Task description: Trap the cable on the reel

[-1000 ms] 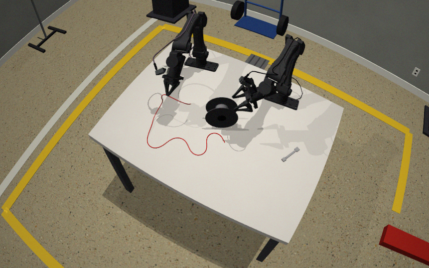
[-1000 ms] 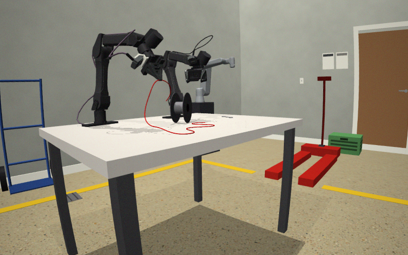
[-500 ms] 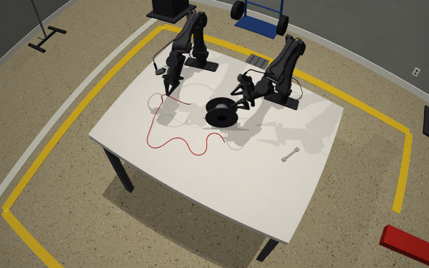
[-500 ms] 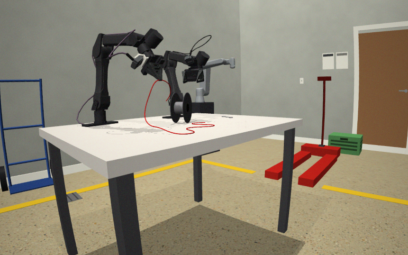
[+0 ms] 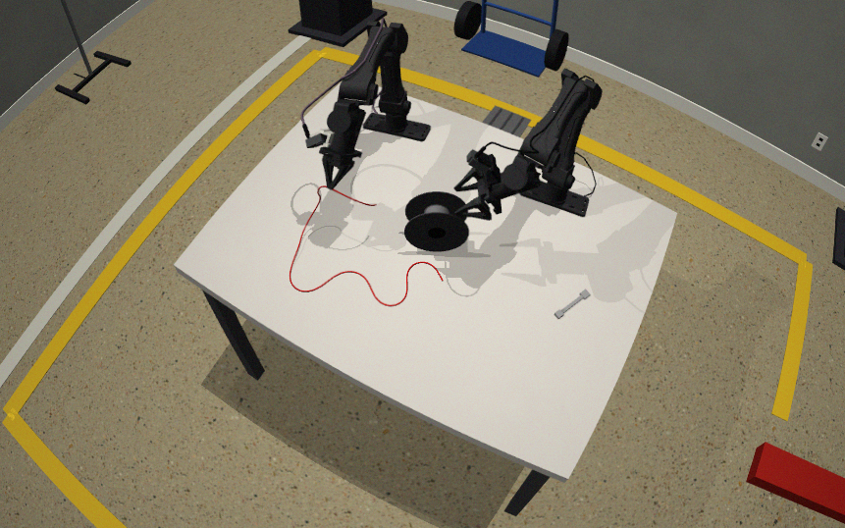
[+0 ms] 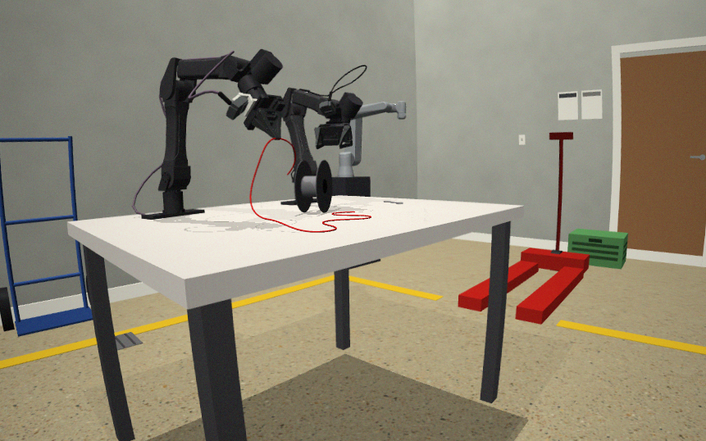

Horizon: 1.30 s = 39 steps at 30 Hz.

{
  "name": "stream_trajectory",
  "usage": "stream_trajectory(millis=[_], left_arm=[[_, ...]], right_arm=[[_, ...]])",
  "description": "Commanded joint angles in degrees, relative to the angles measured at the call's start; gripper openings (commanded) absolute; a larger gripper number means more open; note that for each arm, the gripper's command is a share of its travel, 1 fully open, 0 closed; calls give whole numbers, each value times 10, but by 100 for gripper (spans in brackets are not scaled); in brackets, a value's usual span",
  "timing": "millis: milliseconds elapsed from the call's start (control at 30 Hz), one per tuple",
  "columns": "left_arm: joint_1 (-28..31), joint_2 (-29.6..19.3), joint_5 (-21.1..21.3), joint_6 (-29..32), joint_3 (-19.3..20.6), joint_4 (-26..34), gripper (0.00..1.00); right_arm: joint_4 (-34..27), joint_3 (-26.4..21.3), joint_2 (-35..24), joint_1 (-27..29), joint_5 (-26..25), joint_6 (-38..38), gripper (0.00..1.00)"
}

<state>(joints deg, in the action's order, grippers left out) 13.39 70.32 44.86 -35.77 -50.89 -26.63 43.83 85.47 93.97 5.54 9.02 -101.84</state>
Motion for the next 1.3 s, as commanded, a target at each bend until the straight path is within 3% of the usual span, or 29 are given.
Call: stream_trajectory(millis=[0,200,533,1067,1200,1267], left_arm=[[6,12,10,0,24,26,75],[6,24,9,4,57,73,75],[6,22,8,6,72,99,75],[-1,-1,9,3,75,81,75],[-3,-1,9,2,81,82,75],[-4,1,9,1,75,82,75]], right_arm=[[7,23,-24,-10,11,6,0],[8,24,-24,-10,11,6,0],[9,27,-20,2,11,5,0],[8,30,-9,9,13,-5,0],[13,-12,-24,30,27,-23,0],[13,-7,-23,43,34,-33,0]])
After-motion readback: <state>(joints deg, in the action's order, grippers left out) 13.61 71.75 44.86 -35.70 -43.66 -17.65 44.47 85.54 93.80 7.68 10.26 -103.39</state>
